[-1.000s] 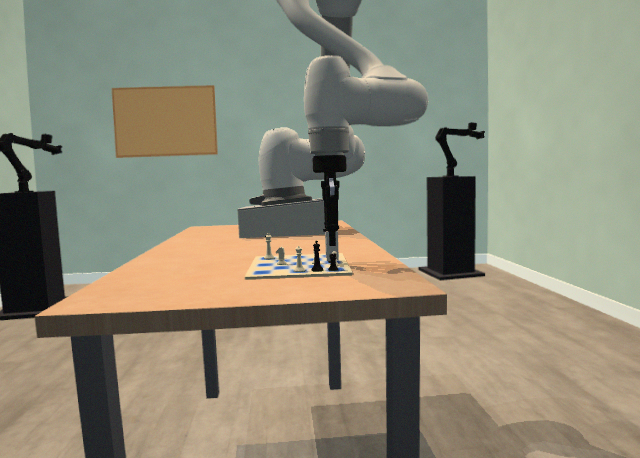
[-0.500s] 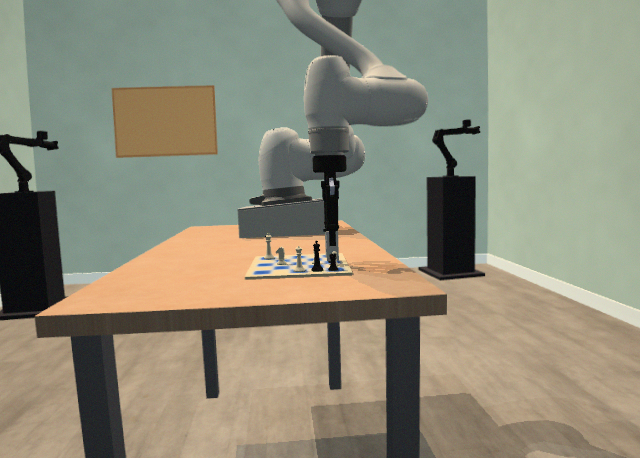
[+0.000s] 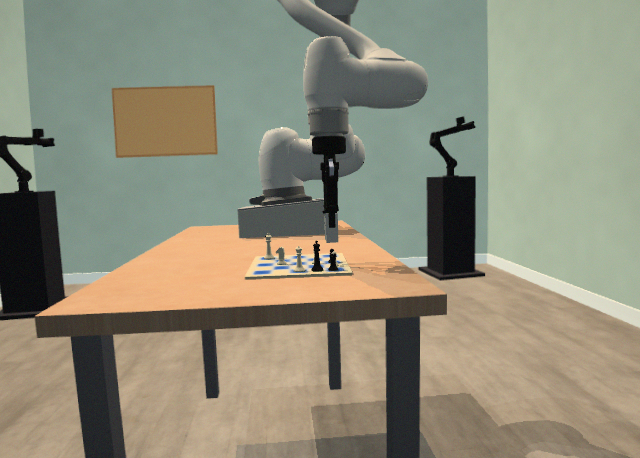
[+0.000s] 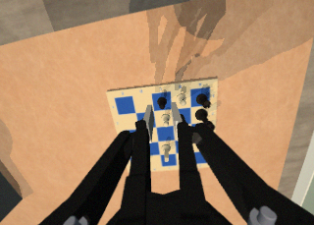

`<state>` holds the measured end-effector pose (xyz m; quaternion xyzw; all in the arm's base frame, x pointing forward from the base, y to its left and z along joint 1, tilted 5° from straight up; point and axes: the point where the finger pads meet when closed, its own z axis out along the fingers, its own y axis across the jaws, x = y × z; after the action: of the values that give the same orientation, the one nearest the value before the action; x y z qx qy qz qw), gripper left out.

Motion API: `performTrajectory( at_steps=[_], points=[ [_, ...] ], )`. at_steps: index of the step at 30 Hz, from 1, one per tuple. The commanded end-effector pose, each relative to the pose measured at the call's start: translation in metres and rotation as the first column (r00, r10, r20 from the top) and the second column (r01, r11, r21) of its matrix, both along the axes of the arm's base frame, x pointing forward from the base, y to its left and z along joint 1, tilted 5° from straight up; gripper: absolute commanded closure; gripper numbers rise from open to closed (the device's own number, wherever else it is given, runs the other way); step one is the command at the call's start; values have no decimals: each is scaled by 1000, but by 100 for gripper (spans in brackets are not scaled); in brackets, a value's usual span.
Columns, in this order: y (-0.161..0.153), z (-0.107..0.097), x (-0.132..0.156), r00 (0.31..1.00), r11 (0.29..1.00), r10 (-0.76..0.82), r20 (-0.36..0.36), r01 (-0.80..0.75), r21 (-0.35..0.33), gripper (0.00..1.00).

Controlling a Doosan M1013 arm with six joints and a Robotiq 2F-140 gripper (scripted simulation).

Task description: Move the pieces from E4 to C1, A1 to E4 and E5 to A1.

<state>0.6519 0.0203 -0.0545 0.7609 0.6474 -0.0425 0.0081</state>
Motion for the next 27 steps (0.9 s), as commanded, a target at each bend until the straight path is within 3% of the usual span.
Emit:
performTrajectory(
  at_steps=[1, 8, 16, 17, 27],
  points=[
    [1, 13, 1, 1000, 1000, 0, 0, 0, 0, 80],
    [3, 43, 2, 1000, 1000, 0, 0, 0, 0, 80],
    [3, 49, 3, 1000, 1000, 0, 0, 0, 0, 80],
    [3, 49, 3, 1000, 1000, 0, 0, 0, 0, 0],
    [3, 49, 3, 1000, 1000, 0, 0, 0, 0, 0]
  ],
)
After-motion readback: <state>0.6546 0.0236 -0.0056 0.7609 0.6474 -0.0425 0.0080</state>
